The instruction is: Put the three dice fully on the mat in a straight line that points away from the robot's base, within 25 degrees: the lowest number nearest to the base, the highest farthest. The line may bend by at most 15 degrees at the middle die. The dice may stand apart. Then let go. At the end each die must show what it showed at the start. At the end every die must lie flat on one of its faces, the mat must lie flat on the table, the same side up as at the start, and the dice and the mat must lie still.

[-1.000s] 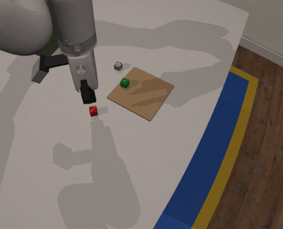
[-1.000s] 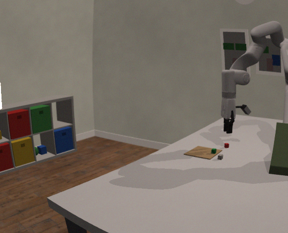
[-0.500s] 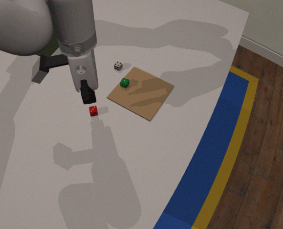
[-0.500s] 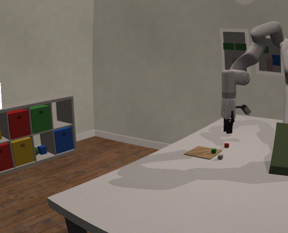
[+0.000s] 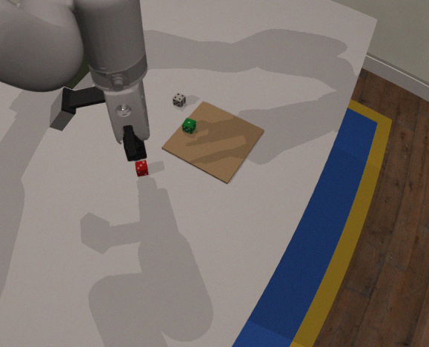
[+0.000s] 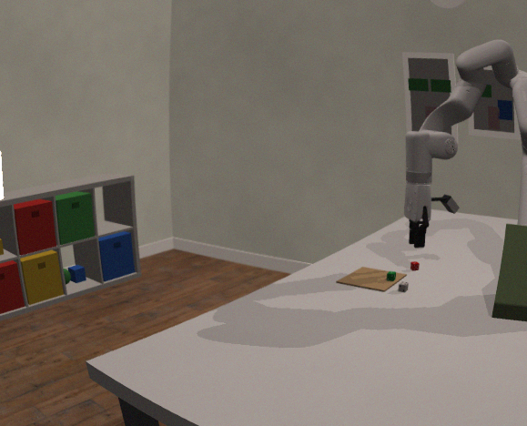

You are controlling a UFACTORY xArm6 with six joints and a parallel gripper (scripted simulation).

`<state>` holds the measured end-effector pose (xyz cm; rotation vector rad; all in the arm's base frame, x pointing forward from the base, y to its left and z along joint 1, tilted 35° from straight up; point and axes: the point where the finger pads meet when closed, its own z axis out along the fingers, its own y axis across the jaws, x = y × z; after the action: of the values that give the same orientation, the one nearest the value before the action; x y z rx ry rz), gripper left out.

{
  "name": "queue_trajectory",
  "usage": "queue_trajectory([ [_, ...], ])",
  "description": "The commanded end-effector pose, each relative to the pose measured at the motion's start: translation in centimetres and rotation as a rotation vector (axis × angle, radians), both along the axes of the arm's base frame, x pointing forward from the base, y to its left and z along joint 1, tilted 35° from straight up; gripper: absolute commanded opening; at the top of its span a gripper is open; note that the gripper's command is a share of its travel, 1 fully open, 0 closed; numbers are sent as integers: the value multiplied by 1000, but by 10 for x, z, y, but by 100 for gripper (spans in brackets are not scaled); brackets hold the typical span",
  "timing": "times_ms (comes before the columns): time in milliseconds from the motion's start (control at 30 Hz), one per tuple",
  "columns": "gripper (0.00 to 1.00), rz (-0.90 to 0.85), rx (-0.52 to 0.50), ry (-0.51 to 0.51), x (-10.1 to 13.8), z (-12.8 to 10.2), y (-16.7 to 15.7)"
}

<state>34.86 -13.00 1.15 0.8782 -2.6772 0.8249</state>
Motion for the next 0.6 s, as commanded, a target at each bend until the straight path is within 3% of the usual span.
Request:
queue_trajectory([
  [0,36,1,0,-3,1,-4,-3],
  [567,36,1,0,-3,0,-24,-16],
])
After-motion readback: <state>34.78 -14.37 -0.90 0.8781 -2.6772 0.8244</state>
